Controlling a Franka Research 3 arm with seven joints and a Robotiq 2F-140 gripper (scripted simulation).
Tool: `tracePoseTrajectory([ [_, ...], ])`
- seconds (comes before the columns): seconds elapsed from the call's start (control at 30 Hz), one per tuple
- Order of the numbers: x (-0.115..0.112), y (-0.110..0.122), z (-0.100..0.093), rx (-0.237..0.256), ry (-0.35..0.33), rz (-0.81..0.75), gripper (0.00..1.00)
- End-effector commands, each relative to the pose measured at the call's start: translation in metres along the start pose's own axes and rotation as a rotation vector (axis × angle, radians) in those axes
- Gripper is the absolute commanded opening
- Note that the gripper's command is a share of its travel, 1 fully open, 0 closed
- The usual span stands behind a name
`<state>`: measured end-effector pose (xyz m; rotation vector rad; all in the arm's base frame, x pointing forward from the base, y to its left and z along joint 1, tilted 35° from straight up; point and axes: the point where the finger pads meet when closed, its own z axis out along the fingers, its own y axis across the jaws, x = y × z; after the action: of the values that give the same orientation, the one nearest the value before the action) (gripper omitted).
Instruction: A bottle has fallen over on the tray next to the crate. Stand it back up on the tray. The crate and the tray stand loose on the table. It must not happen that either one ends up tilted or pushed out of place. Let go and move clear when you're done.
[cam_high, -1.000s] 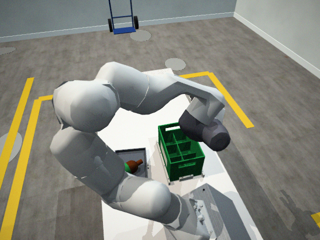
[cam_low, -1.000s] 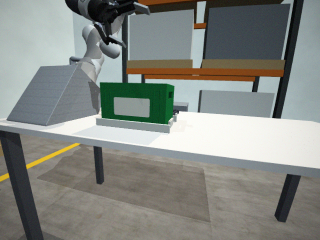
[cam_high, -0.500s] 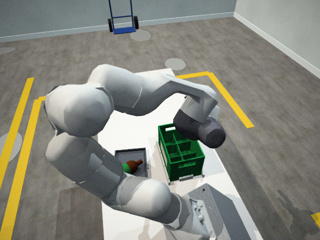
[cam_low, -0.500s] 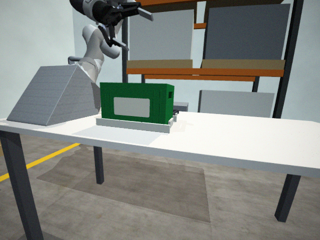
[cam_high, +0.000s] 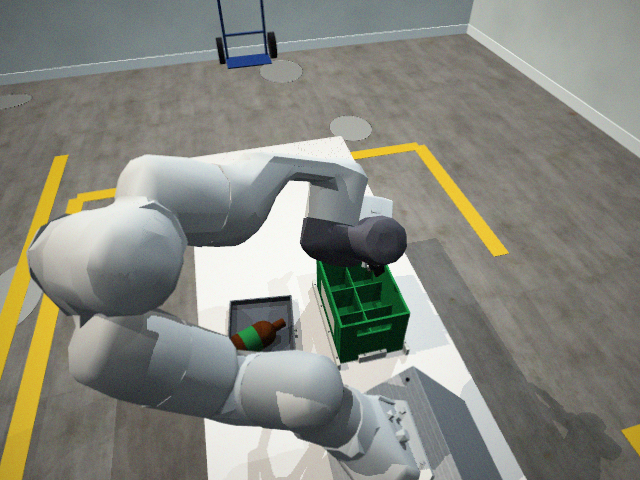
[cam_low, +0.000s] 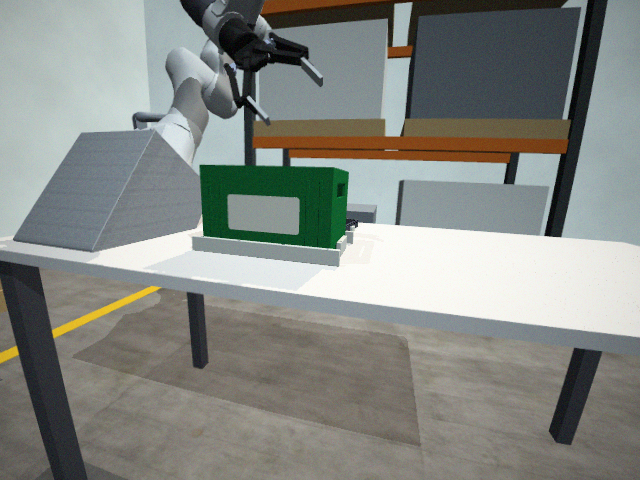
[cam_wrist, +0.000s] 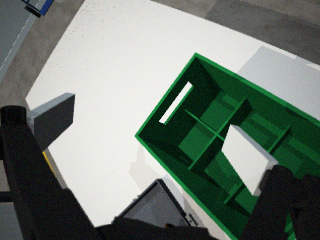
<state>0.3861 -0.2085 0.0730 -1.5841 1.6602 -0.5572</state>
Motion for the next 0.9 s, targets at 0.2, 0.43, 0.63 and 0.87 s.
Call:
tracePoseTrajectory([
  [0.2, -0.026, 0.008, 0.002, -0.128, -0.042, 0.094, 1.0],
  [0.43, -0.051, 0.005, 0.006, -0.194, -0.086, 0.085, 1.0],
  [0.63, -0.075, 0.003, 0.01, -0.259, -0.126, 0.074, 1.0],
  [0.87, -0.075, 0.003, 0.01, -0.259, -0.126, 0.074, 1.0],
])
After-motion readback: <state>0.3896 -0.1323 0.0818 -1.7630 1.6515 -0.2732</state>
